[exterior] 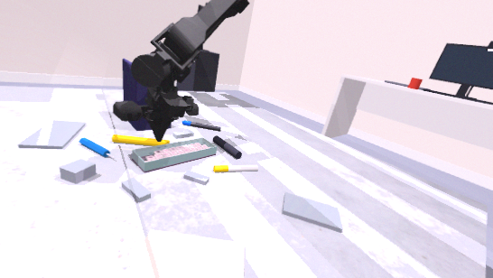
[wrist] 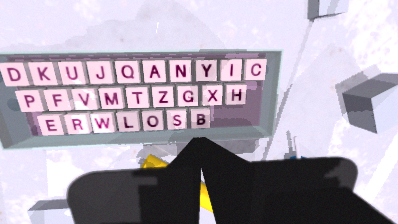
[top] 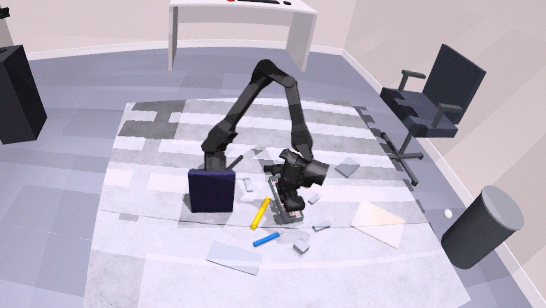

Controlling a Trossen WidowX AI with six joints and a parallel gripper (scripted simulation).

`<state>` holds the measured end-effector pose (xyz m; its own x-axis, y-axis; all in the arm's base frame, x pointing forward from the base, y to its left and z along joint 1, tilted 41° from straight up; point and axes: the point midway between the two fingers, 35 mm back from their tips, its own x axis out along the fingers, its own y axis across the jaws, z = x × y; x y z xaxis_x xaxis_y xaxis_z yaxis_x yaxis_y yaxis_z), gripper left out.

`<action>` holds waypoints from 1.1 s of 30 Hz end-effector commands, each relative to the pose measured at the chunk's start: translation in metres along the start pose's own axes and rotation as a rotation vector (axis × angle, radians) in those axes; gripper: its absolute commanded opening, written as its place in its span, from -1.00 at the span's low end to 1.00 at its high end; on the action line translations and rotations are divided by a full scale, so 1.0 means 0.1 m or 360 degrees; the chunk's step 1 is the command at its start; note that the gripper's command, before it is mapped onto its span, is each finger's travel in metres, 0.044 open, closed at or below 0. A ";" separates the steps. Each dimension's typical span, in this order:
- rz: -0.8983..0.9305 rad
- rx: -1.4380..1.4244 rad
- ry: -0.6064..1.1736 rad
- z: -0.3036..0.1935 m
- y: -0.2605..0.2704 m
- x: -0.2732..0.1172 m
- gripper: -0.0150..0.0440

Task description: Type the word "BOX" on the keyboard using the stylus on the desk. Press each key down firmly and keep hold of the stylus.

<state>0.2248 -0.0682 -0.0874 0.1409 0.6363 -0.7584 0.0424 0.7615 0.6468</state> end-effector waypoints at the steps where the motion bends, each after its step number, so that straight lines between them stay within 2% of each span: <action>1: -0.0008 -0.0008 0.0002 -0.03 0.02 0.00 -0.49; 6: -0.0009 -0.0008 0.0002 -0.01 0.09 -0.01 -0.49; 13: 0.0001 -0.0006 0.0003 -0.03 0.79 0.01 -0.49; 26: 0.0001 -0.0006 0.0003 -0.03 0.80 0.01 -0.49; 33: -0.0004 -0.0006 0.0004 -0.02 0.80 -0.60 -0.49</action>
<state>0.2191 -0.0283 -0.0112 0.1287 0.6434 -0.7546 0.0506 0.7557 0.6529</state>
